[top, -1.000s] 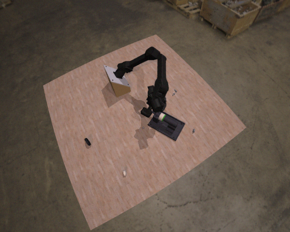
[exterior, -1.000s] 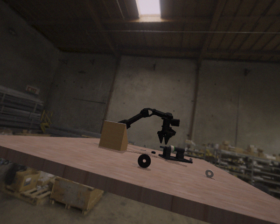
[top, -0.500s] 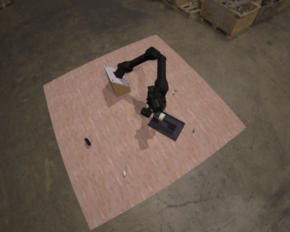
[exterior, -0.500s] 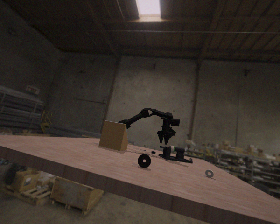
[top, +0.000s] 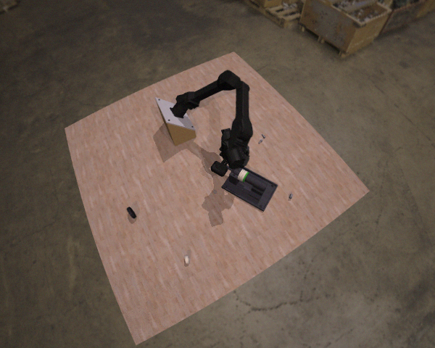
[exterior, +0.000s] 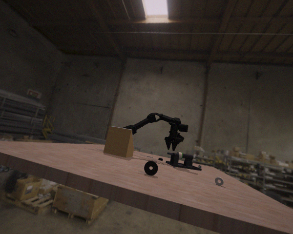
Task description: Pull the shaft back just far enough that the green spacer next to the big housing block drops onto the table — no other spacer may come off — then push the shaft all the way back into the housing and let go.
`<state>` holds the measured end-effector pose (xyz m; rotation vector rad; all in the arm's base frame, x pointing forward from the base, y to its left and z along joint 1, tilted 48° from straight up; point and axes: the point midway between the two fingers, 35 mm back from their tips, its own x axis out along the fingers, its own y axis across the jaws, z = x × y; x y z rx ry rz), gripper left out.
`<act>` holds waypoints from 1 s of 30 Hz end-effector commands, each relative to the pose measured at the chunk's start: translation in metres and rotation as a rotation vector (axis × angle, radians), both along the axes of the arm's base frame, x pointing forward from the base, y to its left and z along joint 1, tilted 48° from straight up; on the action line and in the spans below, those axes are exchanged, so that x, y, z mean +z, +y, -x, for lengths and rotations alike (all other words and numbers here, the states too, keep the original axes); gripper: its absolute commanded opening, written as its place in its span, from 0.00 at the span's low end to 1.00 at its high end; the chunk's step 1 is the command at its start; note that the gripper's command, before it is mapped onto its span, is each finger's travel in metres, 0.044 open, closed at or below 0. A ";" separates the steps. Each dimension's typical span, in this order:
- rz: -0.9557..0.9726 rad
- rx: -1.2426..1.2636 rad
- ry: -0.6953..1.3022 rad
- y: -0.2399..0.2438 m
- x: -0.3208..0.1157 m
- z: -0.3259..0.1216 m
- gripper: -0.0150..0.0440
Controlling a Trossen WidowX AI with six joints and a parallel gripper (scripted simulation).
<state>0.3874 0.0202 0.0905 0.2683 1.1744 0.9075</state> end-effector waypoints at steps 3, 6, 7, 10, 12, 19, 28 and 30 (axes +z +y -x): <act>-0.005 0.004 -0.003 0.001 0.000 0.000 1.00; -0.005 0.004 -0.003 0.003 -0.001 0.000 1.00; -0.005 0.004 -0.003 0.004 -0.002 -0.001 1.00; -0.005 0.004 -0.003 0.007 -0.005 -0.001 1.00; -0.005 0.003 -0.003 0.010 -0.008 -0.002 1.00; -0.006 0.003 -0.003 0.018 -0.015 -0.003 1.00; -0.007 0.004 -0.003 0.030 -0.024 -0.003 1.00; -0.007 0.004 -0.003 0.032 -0.026 -0.003 1.00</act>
